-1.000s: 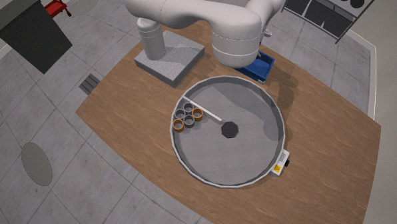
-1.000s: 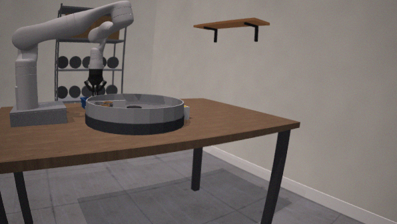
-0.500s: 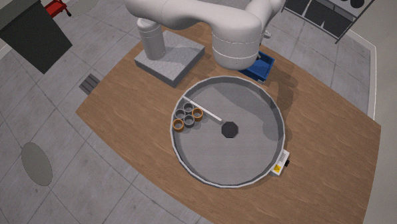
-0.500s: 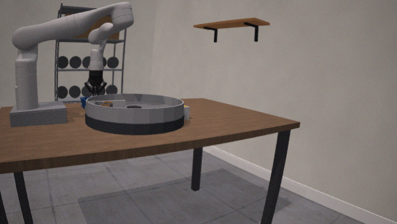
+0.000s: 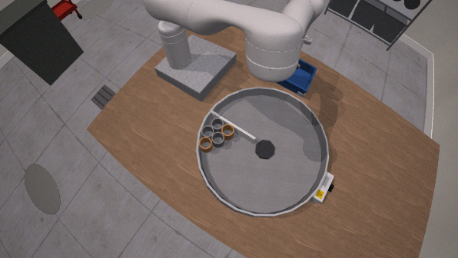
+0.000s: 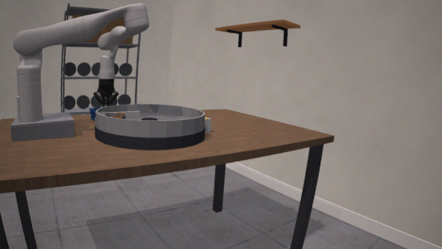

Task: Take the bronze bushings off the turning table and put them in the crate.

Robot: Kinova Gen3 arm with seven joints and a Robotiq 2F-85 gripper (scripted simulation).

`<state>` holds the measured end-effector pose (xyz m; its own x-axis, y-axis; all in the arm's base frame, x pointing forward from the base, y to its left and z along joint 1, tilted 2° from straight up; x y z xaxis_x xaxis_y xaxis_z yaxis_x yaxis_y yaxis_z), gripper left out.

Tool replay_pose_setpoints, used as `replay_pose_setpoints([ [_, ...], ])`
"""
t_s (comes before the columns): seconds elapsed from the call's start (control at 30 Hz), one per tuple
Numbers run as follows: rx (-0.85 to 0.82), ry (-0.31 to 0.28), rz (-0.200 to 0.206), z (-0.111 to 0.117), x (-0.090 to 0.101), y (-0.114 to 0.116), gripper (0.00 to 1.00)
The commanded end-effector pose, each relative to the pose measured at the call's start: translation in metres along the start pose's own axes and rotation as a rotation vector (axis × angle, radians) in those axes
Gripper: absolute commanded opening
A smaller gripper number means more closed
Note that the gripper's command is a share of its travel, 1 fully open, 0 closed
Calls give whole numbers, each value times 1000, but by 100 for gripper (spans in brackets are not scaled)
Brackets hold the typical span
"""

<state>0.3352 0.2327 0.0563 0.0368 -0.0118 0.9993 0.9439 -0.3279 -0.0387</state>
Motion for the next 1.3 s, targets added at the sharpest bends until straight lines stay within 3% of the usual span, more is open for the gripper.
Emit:
replay_pose_setpoints([
  [0.0, -5, 3, -1, 1, -1, -1, 0],
  [1.27, -14, 8, 0, 2, -7, -3, 0],
])
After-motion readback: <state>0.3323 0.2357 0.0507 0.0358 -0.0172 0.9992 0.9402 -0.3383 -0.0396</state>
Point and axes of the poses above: the point where the finger pads meet when closed, its own x axis back along the fingers, its own y axis across the jaws, z = x × y, the point moved 6 cm from there along x, back along the fingers, and after that the axes turned 11 degrees about -x, right-handed, at the moved point
